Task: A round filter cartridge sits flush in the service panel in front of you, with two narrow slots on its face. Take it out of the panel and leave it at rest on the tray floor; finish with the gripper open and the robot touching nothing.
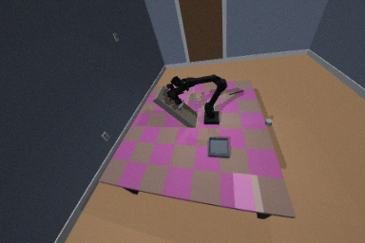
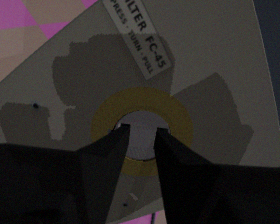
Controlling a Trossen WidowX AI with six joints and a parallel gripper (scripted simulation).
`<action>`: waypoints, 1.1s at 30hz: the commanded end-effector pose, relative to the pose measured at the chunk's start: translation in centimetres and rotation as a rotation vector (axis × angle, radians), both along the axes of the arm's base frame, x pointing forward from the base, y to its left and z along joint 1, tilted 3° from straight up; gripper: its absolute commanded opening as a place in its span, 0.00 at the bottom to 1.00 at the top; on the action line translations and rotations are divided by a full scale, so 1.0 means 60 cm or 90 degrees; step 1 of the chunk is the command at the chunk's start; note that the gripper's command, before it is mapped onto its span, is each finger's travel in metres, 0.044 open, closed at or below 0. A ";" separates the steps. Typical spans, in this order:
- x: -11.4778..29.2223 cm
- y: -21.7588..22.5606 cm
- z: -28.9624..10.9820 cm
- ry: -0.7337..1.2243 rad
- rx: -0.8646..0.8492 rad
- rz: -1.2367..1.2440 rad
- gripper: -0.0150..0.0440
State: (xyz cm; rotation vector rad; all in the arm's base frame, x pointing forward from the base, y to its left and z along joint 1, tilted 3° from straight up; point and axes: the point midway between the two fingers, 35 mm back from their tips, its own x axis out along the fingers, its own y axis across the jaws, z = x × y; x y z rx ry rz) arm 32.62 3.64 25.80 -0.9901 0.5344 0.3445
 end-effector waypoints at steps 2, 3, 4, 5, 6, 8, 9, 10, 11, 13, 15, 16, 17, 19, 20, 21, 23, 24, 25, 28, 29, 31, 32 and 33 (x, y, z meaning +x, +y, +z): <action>0.011 -0.001 -0.005 -0.001 0.000 -0.007 0.25; 0.011 -0.001 -0.005 -0.001 0.000 -0.007 0.25; -0.001 0.000 0.001 0.000 0.000 0.000 0.25; -0.006 0.000 0.005 0.000 0.000 -0.001 0.25; -0.013 0.000 0.012 0.000 0.000 -0.001 0.25; -0.032 0.000 0.027 0.001 0.000 -0.002 0.25; -0.041 0.000 0.034 0.001 0.000 -0.003 0.25; -0.052 -0.001 0.041 0.001 0.000 -0.004 0.25; -0.062 -0.001 0.048 0.002 0.000 -0.004 0.25; -0.083 -0.003 0.062 0.002 0.000 -0.006 0.25; -0.098 -0.004 0.070 0.002 0.000 -0.007 0.25; -0.099 -0.004 0.071 0.002 0.000 -0.007 0.25; -0.099 -0.004 0.071 0.002 0.000 -0.007 0.25; -0.100 -0.005 0.070 0.002 0.000 -0.007 0.25; -0.101 -0.005 0.068 0.002 0.000 -0.007 0.25; -0.104 -0.005 0.064 0.002 0.000 -0.007 0.25; -0.109 -0.006 0.056 0.003 0.000 -0.007 0.25; -0.111 -0.006 0.051 0.003 0.000 -0.007 0.25; -0.114 -0.007 0.047 0.003 0.000 -0.007 0.25; -0.122 -0.008 0.033 0.003 0.000 -0.007 0.25; -0.125 -0.008 0.028 0.003 0.000 -0.007 0.25; -0.130 -0.009 0.018 0.003 0.000 -0.007 0.25; -0.132 -0.010 0.014 0.003 0.000 -0.007 0.25; -0.135 -0.010 0.009 0.003 0.000 -0.007 0.25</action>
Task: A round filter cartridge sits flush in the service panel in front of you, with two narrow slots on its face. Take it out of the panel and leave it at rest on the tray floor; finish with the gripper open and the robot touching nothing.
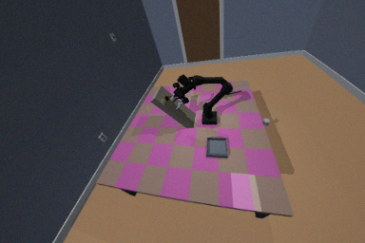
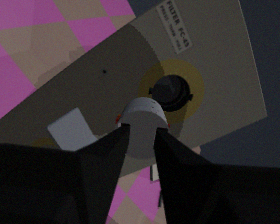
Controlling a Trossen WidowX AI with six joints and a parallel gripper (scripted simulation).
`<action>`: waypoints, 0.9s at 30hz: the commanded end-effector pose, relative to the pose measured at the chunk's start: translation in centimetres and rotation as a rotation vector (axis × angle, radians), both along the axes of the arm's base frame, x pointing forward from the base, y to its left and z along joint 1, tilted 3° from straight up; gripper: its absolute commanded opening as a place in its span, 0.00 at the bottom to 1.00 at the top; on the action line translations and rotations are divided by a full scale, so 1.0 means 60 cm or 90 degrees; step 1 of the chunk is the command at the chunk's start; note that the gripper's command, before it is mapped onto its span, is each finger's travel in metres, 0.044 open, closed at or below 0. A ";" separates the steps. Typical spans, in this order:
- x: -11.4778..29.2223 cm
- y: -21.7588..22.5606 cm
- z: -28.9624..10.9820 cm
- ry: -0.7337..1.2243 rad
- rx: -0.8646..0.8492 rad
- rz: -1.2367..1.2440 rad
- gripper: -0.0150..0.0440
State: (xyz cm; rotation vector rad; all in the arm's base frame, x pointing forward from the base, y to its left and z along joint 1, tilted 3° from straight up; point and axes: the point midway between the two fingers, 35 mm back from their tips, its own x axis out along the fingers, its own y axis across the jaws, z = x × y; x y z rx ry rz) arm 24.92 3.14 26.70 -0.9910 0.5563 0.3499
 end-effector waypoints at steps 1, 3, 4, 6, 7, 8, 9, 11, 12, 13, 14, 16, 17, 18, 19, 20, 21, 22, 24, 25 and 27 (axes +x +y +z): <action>-0.009 -0.002 -0.011 -0.010 0.003 -0.004 0.25; -0.014 -0.003 -0.021 -0.010 0.003 -0.004 0.25; -0.016 -0.003 -0.026 -0.010 0.003 -0.004 0.25; -0.021 -0.004 -0.036 -0.009 0.003 -0.004 0.25; -0.023 -0.005 -0.042 -0.009 0.003 -0.004 0.25; -0.026 -0.005 -0.047 -0.009 0.003 -0.004 0.25; -0.028 -0.005 -0.052 -0.009 0.003 -0.004 0.25; -0.025 -0.004 -0.050 0.001 0.000 0.000 0.30; -0.025 -0.004 -0.050 0.001 0.000 0.000 0.34; -0.025 -0.004 -0.050 0.001 0.000 0.000 0.39; -0.025 -0.004 -0.050 0.001 0.000 0.000 0.43; -0.025 -0.004 -0.050 0.001 0.000 0.000 0.45; -0.025 -0.004 -0.050 0.001 0.000 0.000 0.45; -0.025 -0.004 -0.050 0.001 0.000 0.000 0.45; -0.025 -0.004 -0.050 0.001 0.000 0.000 0.45; -0.025 -0.004 -0.050 0.001 0.000 0.000 0.45; -0.025 -0.004 -0.050 0.001 0.000 0.000 0.45; -0.025 -0.004 -0.050 0.001 0.000 0.000 0.45; -0.028 -0.005 -0.055 -0.004 0.002 -0.002 0.45; -0.030 -0.006 -0.058 -0.008 0.003 -0.003 0.45; -0.025 -0.005 -0.047 -0.008 0.003 -0.003 0.45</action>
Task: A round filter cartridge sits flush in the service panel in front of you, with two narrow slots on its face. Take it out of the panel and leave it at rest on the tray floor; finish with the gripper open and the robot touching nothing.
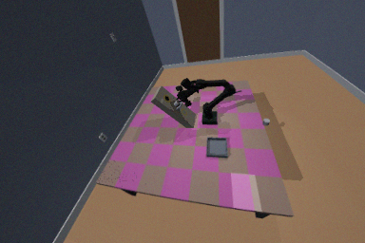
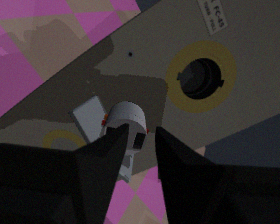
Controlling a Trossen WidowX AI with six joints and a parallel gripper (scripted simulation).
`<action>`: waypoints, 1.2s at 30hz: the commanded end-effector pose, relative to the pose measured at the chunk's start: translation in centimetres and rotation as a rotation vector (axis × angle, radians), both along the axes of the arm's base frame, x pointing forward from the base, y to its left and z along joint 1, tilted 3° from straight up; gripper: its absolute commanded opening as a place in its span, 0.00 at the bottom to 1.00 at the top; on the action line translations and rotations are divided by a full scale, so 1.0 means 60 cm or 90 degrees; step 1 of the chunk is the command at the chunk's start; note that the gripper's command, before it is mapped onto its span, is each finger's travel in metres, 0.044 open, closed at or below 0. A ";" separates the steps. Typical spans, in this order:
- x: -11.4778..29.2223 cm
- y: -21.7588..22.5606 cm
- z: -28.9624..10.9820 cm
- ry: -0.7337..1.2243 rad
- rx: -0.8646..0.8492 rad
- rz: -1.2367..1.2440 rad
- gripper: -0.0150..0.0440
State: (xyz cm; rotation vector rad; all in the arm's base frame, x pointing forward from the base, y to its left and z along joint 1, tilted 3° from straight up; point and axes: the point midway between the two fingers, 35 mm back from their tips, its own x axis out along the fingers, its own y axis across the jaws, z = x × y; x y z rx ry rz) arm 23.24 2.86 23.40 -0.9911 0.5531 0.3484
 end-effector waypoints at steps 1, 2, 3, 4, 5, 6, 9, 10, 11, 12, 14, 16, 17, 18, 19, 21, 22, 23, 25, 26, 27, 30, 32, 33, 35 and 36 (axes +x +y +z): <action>0.009 0.001 0.023 -0.006 0.003 -0.004 0.45; 0.018 0.002 0.039 -0.007 0.003 -0.004 0.45; 0.026 0.004 0.056 -0.007 0.003 -0.004 0.45; 0.035 0.005 0.072 -0.008 0.003 -0.004 0.45; 0.044 0.006 0.088 -0.008 0.003 -0.004 0.45; 0.052 0.008 0.100 -0.008 0.003 -0.004 0.45; 0.058 0.009 0.110 -0.009 0.003 -0.004 0.45; 0.058 0.009 0.110 -0.009 0.003 -0.004 0.45; 0.059 0.009 0.112 -0.009 0.003 -0.004 0.49; 0.059 0.009 0.120 -0.009 0.003 -0.004 0.54; 0.059 0.011 0.147 -0.011 0.004 -0.004 0.62; 0.059 0.012 0.177 -0.013 0.004 -0.005 0.71; 0.058 0.013 0.192 -0.014 0.004 -0.005 0.76; 0.057 0.013 0.206 -0.015 0.004 -0.005 0.80; 0.056 0.014 0.220 -0.016 0.004 -0.005 0.85; 0.054 0.014 0.236 -0.017 0.004 -0.006 0.94; 0.054 0.014 0.239 -0.017 0.004 -0.006 0.98; 0.054 0.014 0.235 -0.012 0.012 -0.011 0.94; 0.050 0.012 0.206 0.026 0.071 -0.060 0.85; 0.046 0.010 0.183 0.056 0.114 -0.100 0.80; 0.041 0.009 0.161 0.085 0.157 -0.142 0.77; 0.022 0.003 0.097 0.168 0.275 -0.283 0.77; 0.005 -0.001 0.057 0.219 0.345 -0.387 0.77; -0.002 -0.003 0.041 0.238 0.372 -0.432 0.77; -0.009 -0.005 0.028 0.253 0.393 -0.468 0.77; -0.009 -0.005 0.028 0.253 0.393 -0.468 0.77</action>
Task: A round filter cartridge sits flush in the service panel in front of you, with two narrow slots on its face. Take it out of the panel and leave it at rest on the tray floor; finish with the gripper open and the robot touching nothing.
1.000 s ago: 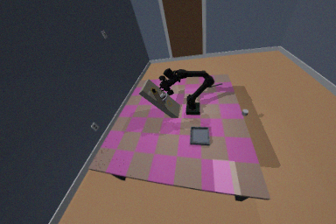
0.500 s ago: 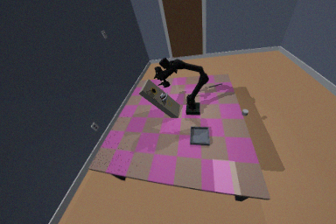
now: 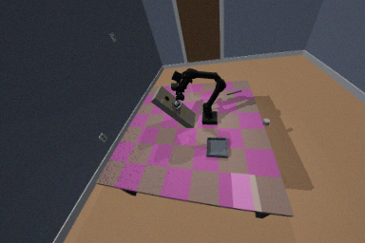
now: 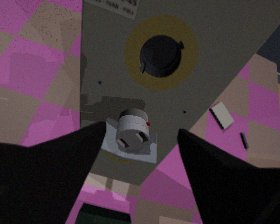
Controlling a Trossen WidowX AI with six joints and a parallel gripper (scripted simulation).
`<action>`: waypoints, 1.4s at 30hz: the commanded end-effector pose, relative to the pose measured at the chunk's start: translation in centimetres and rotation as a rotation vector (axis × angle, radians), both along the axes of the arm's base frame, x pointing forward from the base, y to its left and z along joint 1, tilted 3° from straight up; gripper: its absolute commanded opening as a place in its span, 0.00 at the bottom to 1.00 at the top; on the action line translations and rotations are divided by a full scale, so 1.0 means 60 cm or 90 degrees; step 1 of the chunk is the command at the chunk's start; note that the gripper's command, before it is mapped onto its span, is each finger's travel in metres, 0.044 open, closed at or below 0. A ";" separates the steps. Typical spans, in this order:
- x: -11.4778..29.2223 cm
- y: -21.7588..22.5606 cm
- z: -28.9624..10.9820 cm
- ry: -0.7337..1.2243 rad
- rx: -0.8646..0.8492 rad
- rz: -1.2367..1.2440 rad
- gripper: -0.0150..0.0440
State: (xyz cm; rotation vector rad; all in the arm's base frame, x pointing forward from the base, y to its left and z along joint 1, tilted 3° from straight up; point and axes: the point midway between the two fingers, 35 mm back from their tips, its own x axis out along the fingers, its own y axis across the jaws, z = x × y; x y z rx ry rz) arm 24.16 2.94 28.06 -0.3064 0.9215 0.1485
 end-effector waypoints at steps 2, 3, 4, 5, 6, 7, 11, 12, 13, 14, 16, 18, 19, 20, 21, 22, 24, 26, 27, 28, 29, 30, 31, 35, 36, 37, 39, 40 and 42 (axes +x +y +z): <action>-0.024 -0.006 -0.050 0.073 0.083 -0.132 0.77; -0.024 -0.006 -0.050 0.073 0.083 -0.132 0.77; -0.024 -0.006 -0.050 0.073 0.083 -0.132 0.77; -0.023 -0.006 -0.051 0.073 0.083 -0.132 0.77; -0.022 -0.006 -0.053 0.073 0.083 -0.132 0.77; -0.020 -0.006 -0.055 0.073 0.083 -0.132 0.77; -0.014 -0.006 -0.064 0.072 0.083 -0.132 0.77; -0.013 -0.006 -0.066 0.072 0.083 -0.132 0.77; -0.011 -0.006 -0.069 0.072 0.083 -0.132 0.77; -0.010 -0.006 -0.071 0.072 0.083 -0.132 0.77; -0.007 -0.006 -0.075 0.072 0.083 -0.132 0.77; -0.004 -0.006 -0.080 0.072 0.083 -0.132 0.77; -0.003 -0.006 -0.082 0.072 0.083 -0.132 0.77; -0.001 -0.006 -0.085 0.072 0.083 -0.132 0.77; 0.000 -0.006 -0.087 0.072 0.084 -0.132 0.77; 0.001 -0.006 -0.089 0.072 0.084 -0.132 0.77; 0.004 -0.006 -0.094 0.072 0.084 -0.132 0.77; 0.006 -0.006 -0.099 0.072 0.084 -0.132 0.77; 0.008 -0.006 -0.101 0.072 0.084 -0.132 0.77; 0.009 -0.006 -0.103 0.072 0.084 -0.132 0.77; 0.010 -0.006 -0.106 0.072 0.084 -0.132 0.77; 0.011 -0.006 -0.108 0.072 0.084 -0.132 0.77; 0.013 -0.006 -0.110 0.071 0.084 -0.132 0.77; 0.017 -0.007 -0.120 0.071 0.084 -0.132 0.77; 0.017 -0.007 -0.121 0.071 0.084 -0.132 0.77; 0.014 -0.007 -0.115 0.071 0.083 -0.136 0.73; 0.014 -0.007 -0.115 0.071 0.083 -0.136 0.70; 0.014 -0.007 -0.115 0.071 0.083 -0.136 0.69; 0.014 -0.007 -0.115 0.071 0.083 -0.136 0.67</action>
